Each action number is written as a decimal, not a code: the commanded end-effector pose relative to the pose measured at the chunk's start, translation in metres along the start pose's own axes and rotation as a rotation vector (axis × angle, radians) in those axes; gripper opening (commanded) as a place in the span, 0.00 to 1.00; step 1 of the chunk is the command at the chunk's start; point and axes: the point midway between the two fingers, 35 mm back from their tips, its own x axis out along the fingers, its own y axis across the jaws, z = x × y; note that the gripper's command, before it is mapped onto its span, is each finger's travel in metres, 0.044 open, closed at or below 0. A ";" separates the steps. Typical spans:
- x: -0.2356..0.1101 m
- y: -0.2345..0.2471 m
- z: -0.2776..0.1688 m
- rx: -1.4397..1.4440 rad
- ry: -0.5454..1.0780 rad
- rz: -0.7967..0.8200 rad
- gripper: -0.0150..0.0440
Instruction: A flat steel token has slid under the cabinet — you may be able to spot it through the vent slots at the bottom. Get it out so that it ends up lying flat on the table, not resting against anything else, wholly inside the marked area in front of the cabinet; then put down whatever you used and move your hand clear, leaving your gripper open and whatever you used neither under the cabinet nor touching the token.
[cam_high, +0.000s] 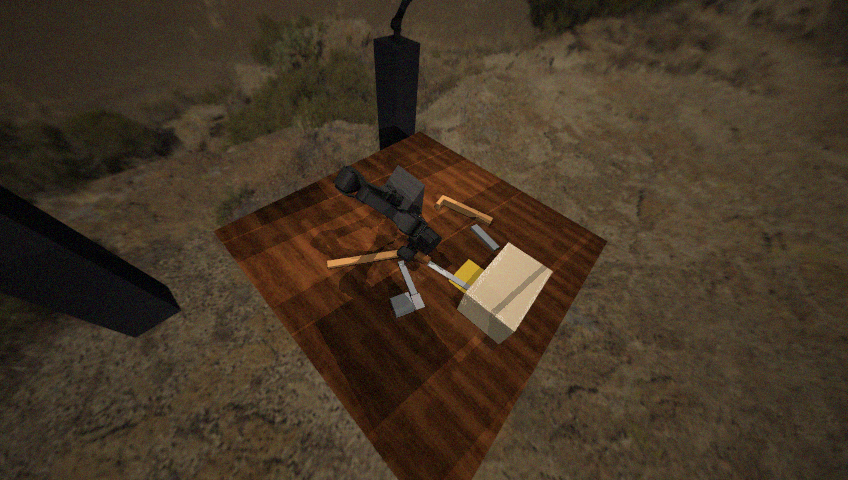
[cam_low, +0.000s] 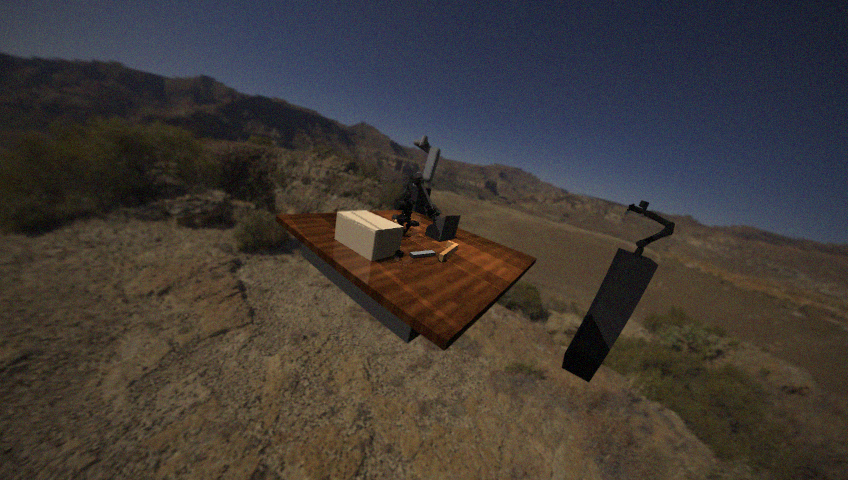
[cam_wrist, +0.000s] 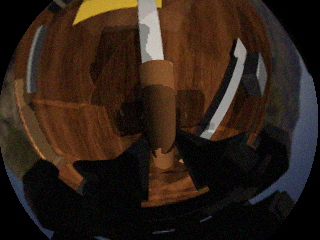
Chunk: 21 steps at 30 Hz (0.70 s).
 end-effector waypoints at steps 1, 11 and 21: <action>0.000 -0.001 -0.001 -0.002 0.001 0.000 0.25; -0.003 -0.011 -0.006 -0.010 0.005 -0.001 0.25; -0.002 -0.009 -0.007 -0.018 0.008 0.001 0.52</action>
